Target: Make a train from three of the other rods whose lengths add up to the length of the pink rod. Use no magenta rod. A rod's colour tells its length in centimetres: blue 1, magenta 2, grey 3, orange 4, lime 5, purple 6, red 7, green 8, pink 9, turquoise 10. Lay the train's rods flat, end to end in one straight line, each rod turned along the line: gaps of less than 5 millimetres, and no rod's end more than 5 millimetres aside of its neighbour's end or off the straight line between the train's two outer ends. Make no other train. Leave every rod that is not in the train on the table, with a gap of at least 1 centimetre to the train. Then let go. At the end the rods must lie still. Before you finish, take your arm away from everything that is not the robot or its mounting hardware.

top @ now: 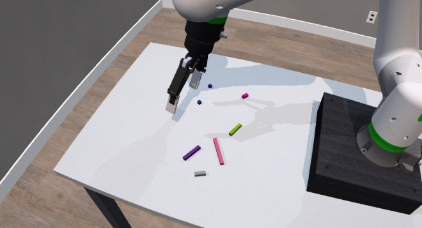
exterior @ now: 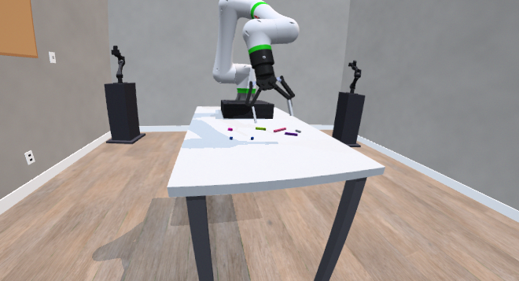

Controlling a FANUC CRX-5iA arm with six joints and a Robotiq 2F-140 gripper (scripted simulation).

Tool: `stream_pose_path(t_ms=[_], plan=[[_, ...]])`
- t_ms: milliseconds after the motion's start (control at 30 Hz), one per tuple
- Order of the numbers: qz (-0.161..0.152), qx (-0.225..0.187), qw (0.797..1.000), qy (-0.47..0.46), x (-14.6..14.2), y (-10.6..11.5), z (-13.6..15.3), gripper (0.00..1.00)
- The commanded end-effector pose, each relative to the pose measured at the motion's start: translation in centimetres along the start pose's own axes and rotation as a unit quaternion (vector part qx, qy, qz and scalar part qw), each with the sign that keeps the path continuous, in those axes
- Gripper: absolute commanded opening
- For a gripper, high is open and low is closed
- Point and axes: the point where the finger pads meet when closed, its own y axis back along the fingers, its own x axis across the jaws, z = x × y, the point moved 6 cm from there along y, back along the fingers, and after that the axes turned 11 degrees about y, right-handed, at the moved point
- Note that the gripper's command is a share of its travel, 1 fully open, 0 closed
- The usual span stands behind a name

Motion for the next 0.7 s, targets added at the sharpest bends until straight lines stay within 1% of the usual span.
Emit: stream_pose_path(t_ms=[0,200,267,667], plan=[[0.029,-0.045,0.998,0.02,3.1,-0.1,1.0,1.0],[0.077,-0.115,0.989,0.046,8.3,0.8,2.8,1.0],[0.085,-0.128,0.987,0.05,9.3,1.0,3.1,1.0],[0.088,-0.131,0.986,0.051,9.5,1.0,3.2,1.0]])
